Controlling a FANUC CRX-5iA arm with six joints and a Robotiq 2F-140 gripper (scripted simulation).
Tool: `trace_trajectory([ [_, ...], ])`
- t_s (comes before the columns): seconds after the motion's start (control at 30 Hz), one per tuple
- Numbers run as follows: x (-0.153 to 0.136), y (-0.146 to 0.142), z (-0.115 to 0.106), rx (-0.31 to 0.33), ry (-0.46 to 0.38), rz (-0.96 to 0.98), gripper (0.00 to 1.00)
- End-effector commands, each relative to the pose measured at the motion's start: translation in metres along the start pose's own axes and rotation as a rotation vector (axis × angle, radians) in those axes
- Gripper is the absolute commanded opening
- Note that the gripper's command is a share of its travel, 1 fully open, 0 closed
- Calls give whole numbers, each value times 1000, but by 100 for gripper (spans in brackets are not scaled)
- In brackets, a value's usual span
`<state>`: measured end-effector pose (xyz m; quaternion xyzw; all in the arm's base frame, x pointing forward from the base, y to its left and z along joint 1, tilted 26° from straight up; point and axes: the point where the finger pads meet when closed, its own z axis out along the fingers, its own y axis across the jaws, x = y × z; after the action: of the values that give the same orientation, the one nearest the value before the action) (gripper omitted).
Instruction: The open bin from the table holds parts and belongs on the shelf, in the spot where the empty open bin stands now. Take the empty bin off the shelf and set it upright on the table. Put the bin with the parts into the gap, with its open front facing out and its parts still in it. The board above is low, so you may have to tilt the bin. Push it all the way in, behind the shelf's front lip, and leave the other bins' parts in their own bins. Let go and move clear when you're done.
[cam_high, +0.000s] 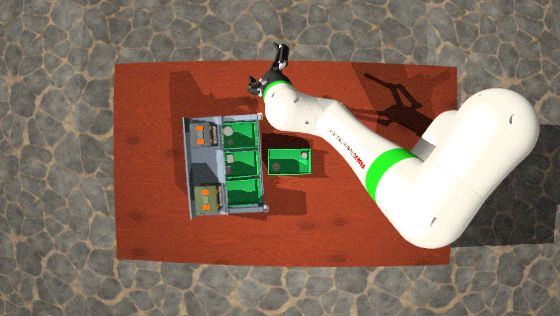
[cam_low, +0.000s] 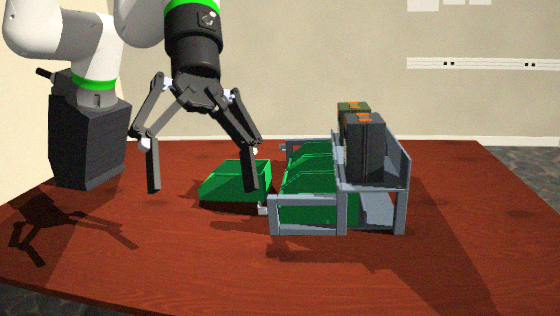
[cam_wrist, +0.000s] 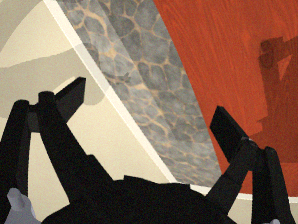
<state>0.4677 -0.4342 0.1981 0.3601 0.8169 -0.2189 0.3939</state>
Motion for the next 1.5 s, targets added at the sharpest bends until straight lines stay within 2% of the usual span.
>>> trace_trajectory([
  [0.0,1,14,-5,-33,1,-22,100],
  [0.77,24,107,-45,-258,19,-185,100],
  [0.83,24,107,-45,-258,19,-185,100],
  [1.33,44,156,-75,-387,28,-284,100],
  [1.47,47,162,-79,-402,29,-296,100],
])
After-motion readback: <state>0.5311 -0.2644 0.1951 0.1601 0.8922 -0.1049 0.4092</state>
